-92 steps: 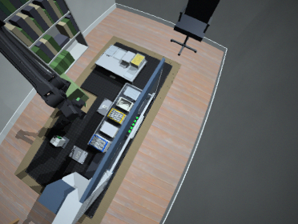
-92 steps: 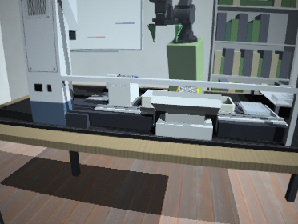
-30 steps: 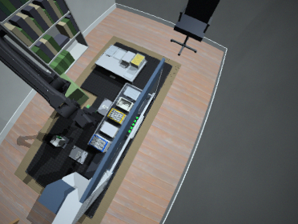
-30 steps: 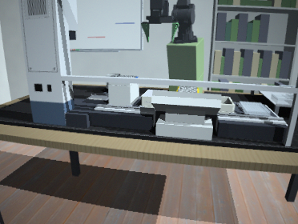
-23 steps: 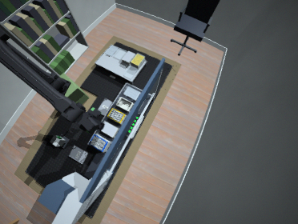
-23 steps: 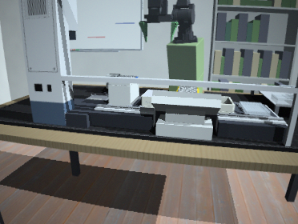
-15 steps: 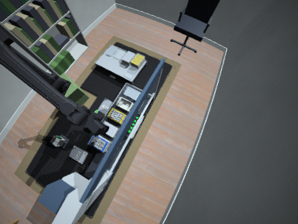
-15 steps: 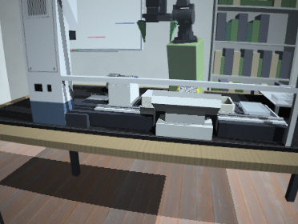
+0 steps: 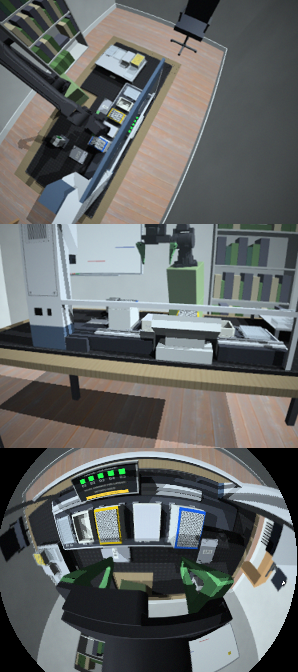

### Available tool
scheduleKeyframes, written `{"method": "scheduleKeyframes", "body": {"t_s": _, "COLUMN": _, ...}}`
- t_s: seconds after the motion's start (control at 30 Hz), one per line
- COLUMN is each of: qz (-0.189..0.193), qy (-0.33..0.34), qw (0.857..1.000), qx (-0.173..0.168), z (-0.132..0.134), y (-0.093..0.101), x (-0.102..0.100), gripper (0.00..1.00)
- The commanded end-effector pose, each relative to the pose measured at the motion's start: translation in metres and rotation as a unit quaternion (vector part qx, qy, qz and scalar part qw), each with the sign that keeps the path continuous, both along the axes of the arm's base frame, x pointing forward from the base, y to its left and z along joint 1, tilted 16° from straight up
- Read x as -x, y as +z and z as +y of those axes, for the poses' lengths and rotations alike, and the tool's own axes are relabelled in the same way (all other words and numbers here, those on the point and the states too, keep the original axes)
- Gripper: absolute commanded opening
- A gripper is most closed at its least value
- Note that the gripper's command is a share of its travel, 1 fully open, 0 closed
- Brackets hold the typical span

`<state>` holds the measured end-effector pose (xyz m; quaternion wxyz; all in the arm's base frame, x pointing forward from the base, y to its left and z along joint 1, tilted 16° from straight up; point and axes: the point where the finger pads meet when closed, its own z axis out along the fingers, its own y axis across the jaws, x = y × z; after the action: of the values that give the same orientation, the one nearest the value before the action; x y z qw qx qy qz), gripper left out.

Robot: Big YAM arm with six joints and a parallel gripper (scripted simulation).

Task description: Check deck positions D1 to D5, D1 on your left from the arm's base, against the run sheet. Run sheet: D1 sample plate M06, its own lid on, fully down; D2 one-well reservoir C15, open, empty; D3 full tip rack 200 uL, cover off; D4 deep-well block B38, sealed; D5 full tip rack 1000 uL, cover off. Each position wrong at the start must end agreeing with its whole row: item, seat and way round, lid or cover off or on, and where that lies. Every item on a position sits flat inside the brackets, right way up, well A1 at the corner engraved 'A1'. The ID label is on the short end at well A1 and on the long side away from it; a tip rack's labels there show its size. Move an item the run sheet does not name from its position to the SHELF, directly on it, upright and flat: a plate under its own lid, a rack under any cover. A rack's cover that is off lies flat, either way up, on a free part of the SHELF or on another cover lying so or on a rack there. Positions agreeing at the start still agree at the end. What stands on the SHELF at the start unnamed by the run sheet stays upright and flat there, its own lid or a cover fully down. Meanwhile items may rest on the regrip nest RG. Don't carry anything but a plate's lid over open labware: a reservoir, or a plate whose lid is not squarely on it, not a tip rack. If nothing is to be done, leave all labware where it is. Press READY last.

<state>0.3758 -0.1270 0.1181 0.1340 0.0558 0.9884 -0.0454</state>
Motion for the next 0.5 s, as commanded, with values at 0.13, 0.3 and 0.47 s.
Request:
{"method": "scheduleKeyframes", "body": {"t_s": 0.13, "qz": -0.012, "qy": -0.004, "qw": 1.0, "qx": 0.003, "z": -0.005, "y": 0.001, "x": -0.011, "gripper": 1.0}}
{"method": "scheduleKeyframes", "body": {"t_s": 0.3, "qz": -0.01, "qy": -0.004, "qw": 1.0, "qx": 0.003, "z": -0.005, "y": -0.008, "x": -0.008, "gripper": 1.0}}
{"method": "scheduleKeyframes", "body": {"t_s": 0.47, "qz": -0.006, "qy": -0.004, "qw": 1.0, "qx": 0.002, "z": -0.006, "y": -0.017, "x": -0.01, "gripper": 1.0}}
